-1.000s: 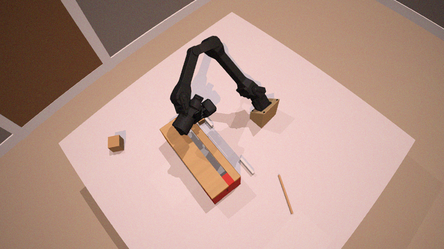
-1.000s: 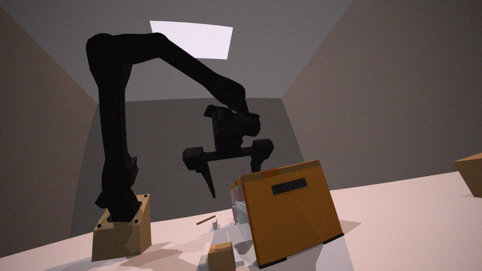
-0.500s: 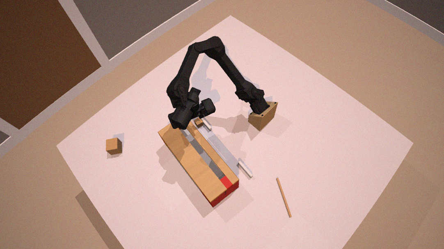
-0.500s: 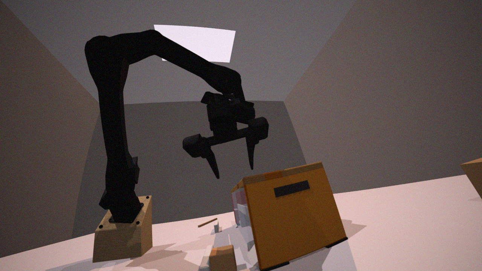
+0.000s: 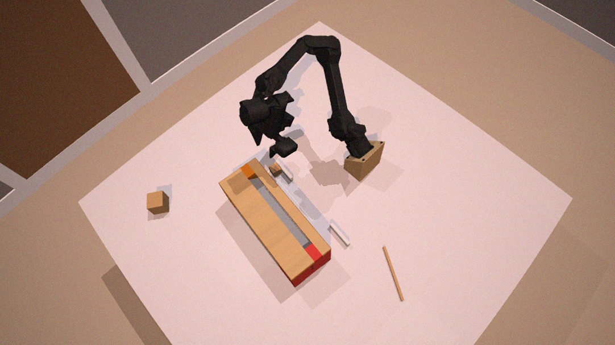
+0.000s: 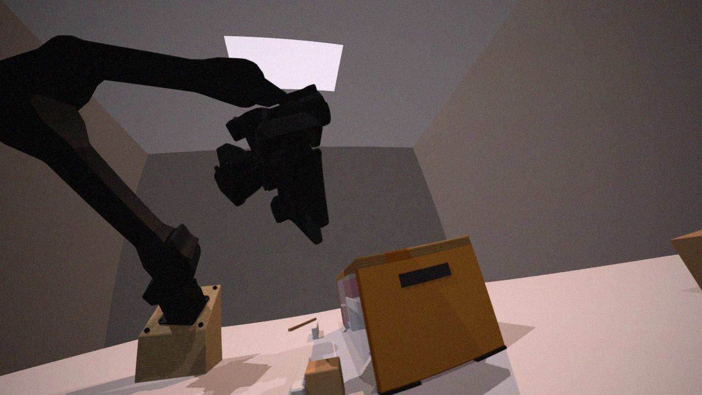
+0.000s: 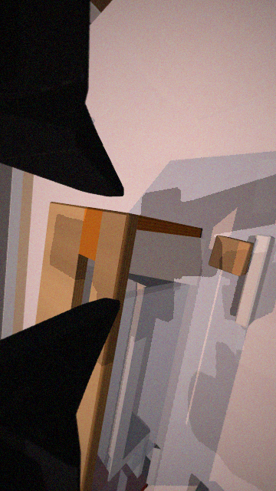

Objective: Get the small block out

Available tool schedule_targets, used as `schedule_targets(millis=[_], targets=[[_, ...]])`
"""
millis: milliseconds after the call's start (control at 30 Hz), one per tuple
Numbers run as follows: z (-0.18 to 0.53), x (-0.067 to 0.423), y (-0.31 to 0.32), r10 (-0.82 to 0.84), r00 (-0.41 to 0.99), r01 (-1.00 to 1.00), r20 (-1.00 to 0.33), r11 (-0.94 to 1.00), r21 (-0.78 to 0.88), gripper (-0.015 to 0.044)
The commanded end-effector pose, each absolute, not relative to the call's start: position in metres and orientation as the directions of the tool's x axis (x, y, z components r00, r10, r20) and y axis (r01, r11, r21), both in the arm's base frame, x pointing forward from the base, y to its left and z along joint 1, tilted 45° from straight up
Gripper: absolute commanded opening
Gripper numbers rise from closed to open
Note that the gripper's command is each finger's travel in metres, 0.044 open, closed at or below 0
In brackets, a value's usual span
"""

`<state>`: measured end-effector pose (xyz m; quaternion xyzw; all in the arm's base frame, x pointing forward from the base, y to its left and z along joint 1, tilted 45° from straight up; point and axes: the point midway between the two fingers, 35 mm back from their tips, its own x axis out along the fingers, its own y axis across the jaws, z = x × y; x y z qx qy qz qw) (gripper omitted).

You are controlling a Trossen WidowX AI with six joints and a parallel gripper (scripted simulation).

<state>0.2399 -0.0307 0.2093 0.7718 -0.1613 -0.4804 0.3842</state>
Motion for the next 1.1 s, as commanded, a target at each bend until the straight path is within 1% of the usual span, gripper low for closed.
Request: schedule_targets(millis=[0,267,533,1067], targets=[[0.209,0.236,-0.033,-0.597,0.521,0.002,-0.61,-0.714,0.701,0.0285],[0.203,0.238,-0.037,-0.596,0.517,0.003,-0.615,-0.717,0.697,0.0285],[0.144,0.248,-0.096,-0.599,0.522,-0.001,-0.607,-0.712,0.702,0.0285],[0.134,0.251,-0.105,-0.599,0.522,0.0,-0.608,-0.712,0.702,0.0285]])
